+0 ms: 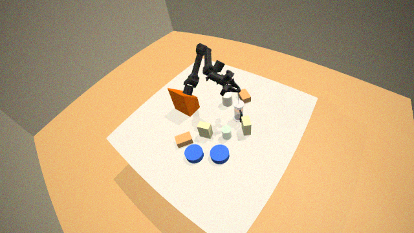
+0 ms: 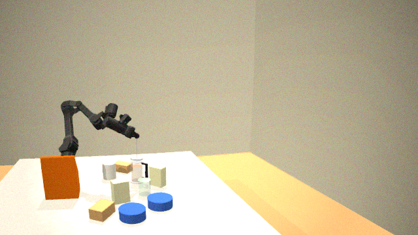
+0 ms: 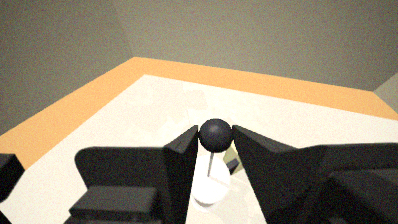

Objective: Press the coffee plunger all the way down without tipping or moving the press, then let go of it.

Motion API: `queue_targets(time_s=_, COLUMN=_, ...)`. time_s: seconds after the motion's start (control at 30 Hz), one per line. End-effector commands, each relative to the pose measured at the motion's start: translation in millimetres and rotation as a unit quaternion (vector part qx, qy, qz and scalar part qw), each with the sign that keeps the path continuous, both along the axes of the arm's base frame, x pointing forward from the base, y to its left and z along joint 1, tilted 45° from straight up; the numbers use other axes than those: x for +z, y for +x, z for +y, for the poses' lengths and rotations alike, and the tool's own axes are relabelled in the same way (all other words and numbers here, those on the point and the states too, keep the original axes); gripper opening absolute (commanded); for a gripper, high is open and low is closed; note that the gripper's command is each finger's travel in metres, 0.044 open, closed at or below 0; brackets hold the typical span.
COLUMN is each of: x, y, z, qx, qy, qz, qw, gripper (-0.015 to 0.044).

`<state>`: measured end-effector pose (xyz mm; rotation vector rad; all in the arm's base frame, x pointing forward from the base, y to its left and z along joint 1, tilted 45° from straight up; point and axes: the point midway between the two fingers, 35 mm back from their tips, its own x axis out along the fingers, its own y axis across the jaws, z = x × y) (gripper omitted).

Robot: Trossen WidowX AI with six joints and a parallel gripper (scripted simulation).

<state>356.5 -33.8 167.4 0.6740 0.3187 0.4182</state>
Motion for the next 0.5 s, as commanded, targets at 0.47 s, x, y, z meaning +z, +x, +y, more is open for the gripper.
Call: queue_targets(time_s=0.47, x=-30.8, y=4.9, z=25.8, qx=0.008, qy=0.005, qz=0.015, qw=1.000, gripper=0.0128)
